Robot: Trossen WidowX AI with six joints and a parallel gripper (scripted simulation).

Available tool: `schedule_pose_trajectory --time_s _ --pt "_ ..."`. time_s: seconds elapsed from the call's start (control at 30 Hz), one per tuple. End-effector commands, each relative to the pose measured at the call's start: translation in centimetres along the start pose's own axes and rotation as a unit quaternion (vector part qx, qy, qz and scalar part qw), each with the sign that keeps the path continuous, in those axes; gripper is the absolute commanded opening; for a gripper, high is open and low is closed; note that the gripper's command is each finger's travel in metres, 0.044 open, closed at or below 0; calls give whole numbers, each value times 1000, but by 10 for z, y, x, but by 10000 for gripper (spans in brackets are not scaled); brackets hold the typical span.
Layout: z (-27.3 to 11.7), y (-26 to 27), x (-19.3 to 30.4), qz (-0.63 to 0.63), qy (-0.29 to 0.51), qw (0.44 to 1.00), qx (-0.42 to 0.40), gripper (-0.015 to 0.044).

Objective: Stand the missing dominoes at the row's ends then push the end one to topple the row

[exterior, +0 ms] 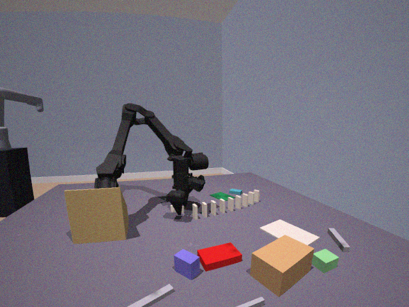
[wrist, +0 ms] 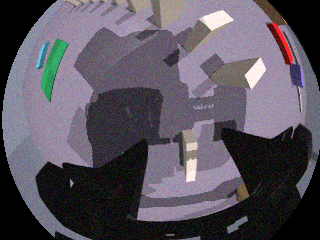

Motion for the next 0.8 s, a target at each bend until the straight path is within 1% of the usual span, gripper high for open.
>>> schedule_pose_trajectory --time_s 0.0,0.37,0.6,0.67,0.77 --pt "2 -1 0 3 2 1000 2 309" --pt "2 -1 0 3 2 1000 2 26" --pt "0 -1 0 3 2 1000 2 26" --pt "-17 0 -1 3 2 1000 2 26" --pt "-55 1 -3 3 1 1000 3 26"
Point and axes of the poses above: the point midway between the two fingers, 35 mm back from their tips, its own z axis out along the fingers, its own y axis across the jaws, x = y × z, the point moved 9 cm from there along -z, back along the fingers, and after that the axes turned 12 degrees about -z, right-handed, at the moved point
